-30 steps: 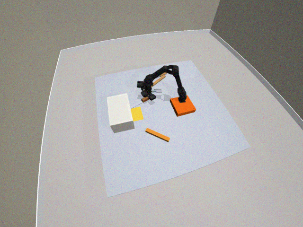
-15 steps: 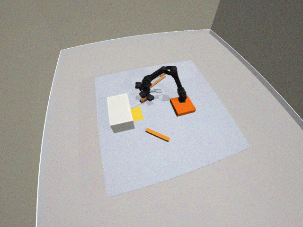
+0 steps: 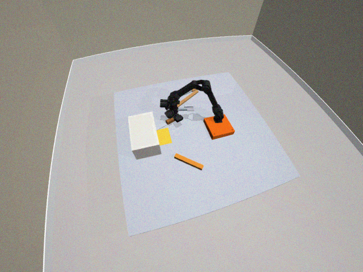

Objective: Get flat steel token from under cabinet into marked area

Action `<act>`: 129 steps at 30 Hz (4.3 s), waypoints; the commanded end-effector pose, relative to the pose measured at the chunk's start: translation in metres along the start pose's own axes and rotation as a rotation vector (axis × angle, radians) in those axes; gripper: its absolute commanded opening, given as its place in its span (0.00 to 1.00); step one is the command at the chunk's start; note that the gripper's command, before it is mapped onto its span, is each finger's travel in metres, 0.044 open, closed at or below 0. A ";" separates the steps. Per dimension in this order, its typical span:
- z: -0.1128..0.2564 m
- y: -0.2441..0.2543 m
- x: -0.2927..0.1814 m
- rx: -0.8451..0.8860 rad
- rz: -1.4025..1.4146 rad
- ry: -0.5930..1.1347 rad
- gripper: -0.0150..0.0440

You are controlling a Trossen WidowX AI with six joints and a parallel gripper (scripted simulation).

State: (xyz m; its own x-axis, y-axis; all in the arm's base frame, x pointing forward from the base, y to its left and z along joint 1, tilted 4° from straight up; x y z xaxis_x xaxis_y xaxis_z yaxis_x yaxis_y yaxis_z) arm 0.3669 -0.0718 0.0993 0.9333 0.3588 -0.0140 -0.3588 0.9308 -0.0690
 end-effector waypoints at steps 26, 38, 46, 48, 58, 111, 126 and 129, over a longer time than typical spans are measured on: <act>0.001 0.002 0.033 -0.003 0.000 -0.002 0.25; 0.001 0.003 0.045 -0.003 0.000 -0.004 0.25; 0.001 0.004 0.053 -0.003 0.000 -0.004 0.25; 0.001 0.004 0.055 -0.003 0.000 -0.004 0.25; 0.001 0.008 0.059 -0.003 0.000 -0.005 0.25; 0.000 0.025 0.033 -0.001 0.000 -0.002 0.25; 0.000 0.023 0.017 -0.002 0.000 -0.001 0.25; 0.000 0.022 0.014 -0.002 0.000 -0.001 0.25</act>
State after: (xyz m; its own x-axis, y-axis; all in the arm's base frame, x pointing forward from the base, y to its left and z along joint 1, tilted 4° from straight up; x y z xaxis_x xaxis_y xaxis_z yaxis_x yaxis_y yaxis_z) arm 0.3768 -0.0430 0.0982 0.9334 0.3587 -0.0104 -0.3585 0.9308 -0.0708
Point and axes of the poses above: the point midway between the two fingers, 35 mm back from their tips, its own z axis back along the fingers, its own y axis across the jaws, x = y × z, the point moved 9 cm from there along z, back along the fingers, and after that the axes turned 6 degrees about -z, right-handed, at the moved point
